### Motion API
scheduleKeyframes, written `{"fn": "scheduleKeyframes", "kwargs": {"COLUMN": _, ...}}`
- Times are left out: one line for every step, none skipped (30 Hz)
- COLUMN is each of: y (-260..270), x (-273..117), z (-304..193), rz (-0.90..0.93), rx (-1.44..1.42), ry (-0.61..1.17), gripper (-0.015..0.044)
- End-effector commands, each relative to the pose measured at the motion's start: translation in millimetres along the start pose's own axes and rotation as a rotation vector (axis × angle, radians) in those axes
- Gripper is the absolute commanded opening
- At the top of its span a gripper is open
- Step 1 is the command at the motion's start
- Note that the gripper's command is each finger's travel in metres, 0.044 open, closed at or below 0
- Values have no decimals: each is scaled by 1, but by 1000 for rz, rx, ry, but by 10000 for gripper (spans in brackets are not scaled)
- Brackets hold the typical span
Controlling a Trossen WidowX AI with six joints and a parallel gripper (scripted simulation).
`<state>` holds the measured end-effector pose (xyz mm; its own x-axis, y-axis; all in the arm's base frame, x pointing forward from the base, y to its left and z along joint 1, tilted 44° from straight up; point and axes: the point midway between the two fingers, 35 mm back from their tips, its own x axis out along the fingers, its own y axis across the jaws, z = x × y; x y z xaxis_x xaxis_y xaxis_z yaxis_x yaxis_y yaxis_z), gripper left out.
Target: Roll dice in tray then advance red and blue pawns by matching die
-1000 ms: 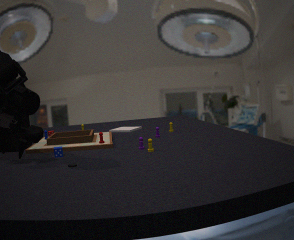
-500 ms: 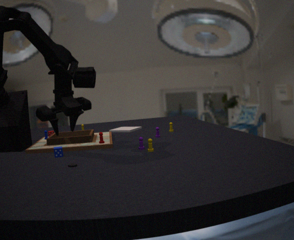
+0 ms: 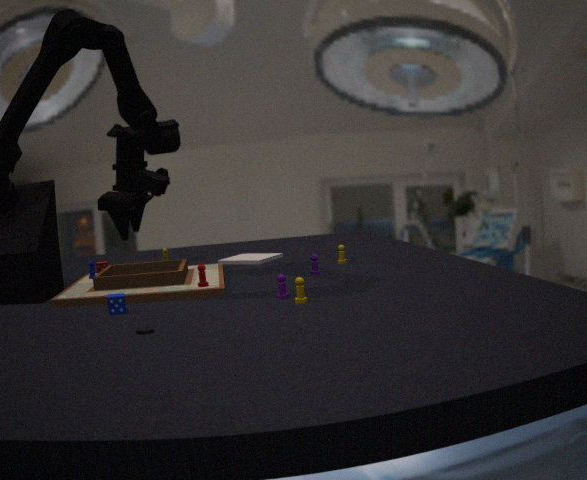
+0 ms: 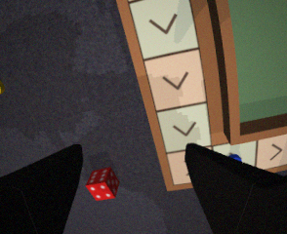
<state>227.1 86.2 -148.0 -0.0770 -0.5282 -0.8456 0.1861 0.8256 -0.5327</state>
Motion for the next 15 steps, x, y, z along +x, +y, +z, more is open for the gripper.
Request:
{"fn": "scheduleKeyframes", "kwargs": {"y": 32, "x": 16, "z": -44, "rz": -74, "rx": -171, "ry": -31, "gripper": 275}}
{"fn": "scheduleKeyframes", "kwargs": {"y": 38, "x": 21, "z": -56, "rz": -94, "rx": -213, "ry": -43, "gripper": 275}}
{"fn": "scheduleKeyframes", "kwargs": {"y": 43, "x": 26, "z": -67, "rz": -115, "rx": -255, "ry": -56, "gripper": 275}}
{"fn": "scheduleKeyframes", "kwargs": {"y": 47, "x": 32, "z": -78, "rz": -137, "rx": -296, "ry": -70, "gripper": 275}}
{"fn": "scheduleKeyframes", "kwargs": {"y": 50, "x": 38, "z": -89, "rz": -160, "rx": -336, "ry": -84, "gripper": 275}}
{"fn": "scheduleKeyframes", "kwargs": {"y": 52, "x": 43, "z": -97, "rz": -178, "rx": -368, "ry": -97, "gripper": 275}}
{"fn": "scheduleKeyframes", "kwargs": {"y": 53, "x": 46, "z": -102, "rz": -190, "rx": -387, "ry": -105, "gripper": 275}}
{"fn": "scheduleKeyframes", "kwargs": {"y": 53, "x": 47, "z": -104, "rz": -193, "rx": -393, "ry": -107, "gripper": 275}}
{"fn": "scheduleKeyframes", "kwargs": {"y": 53, "x": 47, "z": -104, "rz": -193, "rx": -393, "ry": -107, "gripper": 275}}
{"fn": "scheduleKeyframes", "kwargs": {"y": 53, "x": 47, "z": -104, "rz": -193, "rx": -393, "ry": -107, "gripper": 275}}
{"fn": "scheduleKeyframes", "kwargs": {"y": 50, "x": 47, "z": -103, "rz": -194, "rx": -393, "ry": -107, "gripper": 275}}
{"fn": "scheduleKeyframes", "kwargs": {"y": 50, "x": 46, "z": -103, "rz": -194, "rx": -393, "ry": -107, "gripper": 275}}
{"fn": "scheduleKeyframes", "kwargs": {"y": 49, "x": 46, "z": -103, "rz": -194, "rx": -393, "ry": -107, "gripper": 275}}
{"fn": "scheduleKeyframes", "kwargs": {"y": 49, "x": 48, "z": -102, "rz": -194, "rx": -393, "ry": -107, "gripper": 275}}
{"fn": "scheduleKeyframes", "kwargs": {"y": 49, "x": 51, "z": -102, "rz": -194, "rx": -393, "ry": -107, "gripper": 275}}
